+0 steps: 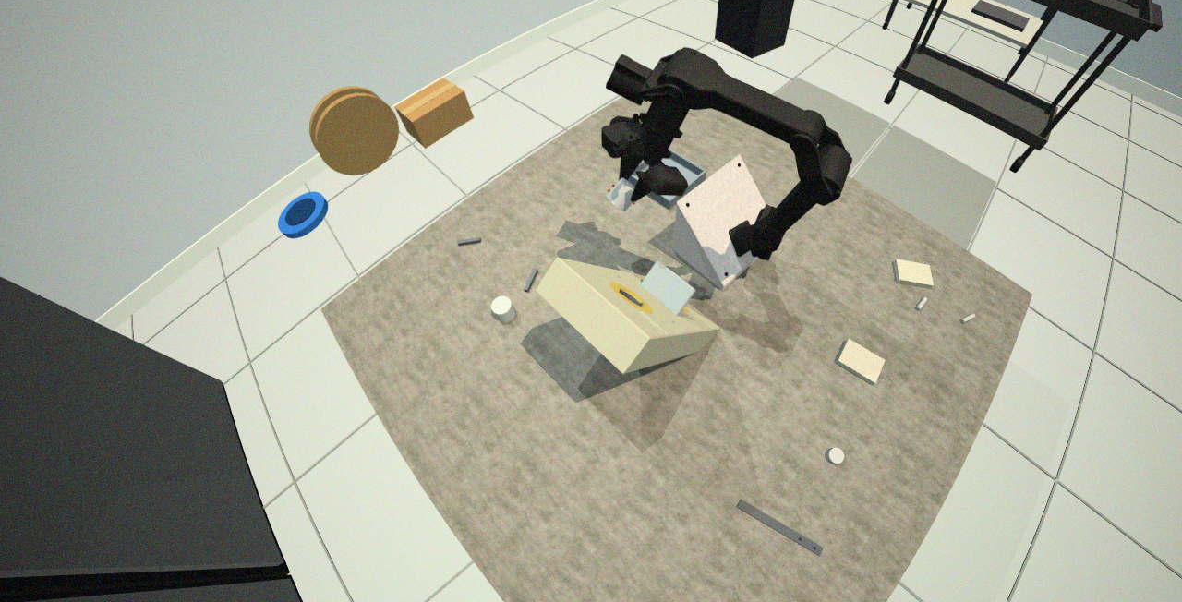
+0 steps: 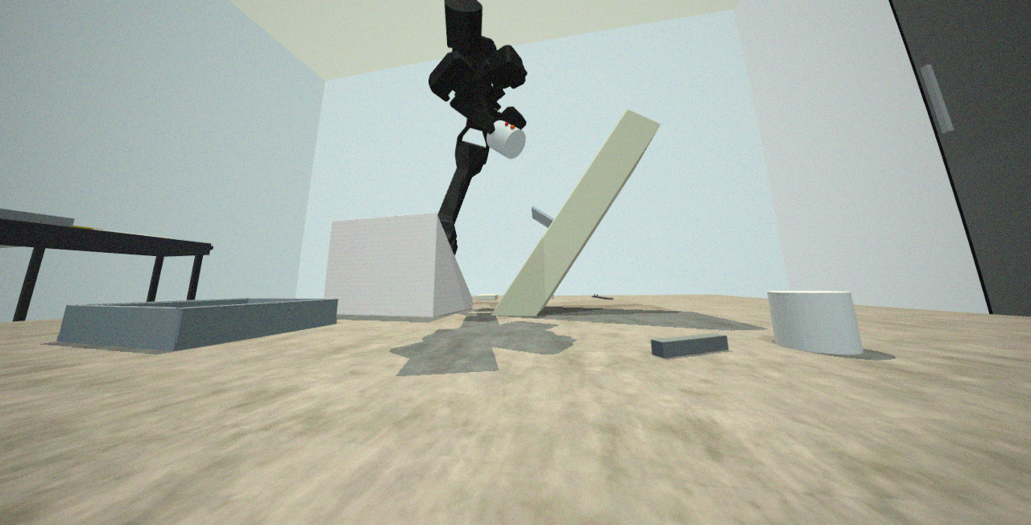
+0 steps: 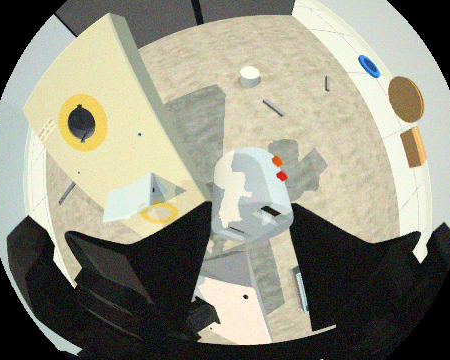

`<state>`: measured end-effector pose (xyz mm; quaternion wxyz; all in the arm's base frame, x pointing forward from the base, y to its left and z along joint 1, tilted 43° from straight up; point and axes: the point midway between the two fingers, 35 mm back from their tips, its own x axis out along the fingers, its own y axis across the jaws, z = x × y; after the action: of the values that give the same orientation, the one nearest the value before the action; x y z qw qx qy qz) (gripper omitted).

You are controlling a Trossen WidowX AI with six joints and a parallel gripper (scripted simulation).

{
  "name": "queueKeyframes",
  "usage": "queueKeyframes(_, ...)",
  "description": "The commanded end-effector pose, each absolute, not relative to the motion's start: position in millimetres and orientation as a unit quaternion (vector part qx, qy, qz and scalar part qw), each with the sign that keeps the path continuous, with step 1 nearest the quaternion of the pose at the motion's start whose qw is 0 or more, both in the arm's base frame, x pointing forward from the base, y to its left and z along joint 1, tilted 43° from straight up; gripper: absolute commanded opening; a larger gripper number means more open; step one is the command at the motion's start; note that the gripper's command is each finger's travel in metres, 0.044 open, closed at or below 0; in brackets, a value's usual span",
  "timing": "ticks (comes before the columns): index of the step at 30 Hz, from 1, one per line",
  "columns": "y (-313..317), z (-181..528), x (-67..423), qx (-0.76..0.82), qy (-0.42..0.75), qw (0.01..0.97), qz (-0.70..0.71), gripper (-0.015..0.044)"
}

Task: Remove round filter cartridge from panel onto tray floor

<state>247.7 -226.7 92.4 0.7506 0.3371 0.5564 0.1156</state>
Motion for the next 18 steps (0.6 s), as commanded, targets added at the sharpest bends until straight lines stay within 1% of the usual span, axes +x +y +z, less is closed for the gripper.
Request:
queueKeyframes(1,-250.3,72.0,229.1,0.373,0.58,0.724,0.031,0.0)
queueKeyframes(13,-307.4,22.1,175.1,0.453,0.598,0.63,-0.2,0.0)
queueKeyframes(18,-310.4,19.6,171.8,0.457,0.597,0.624,-0.213,0.0)
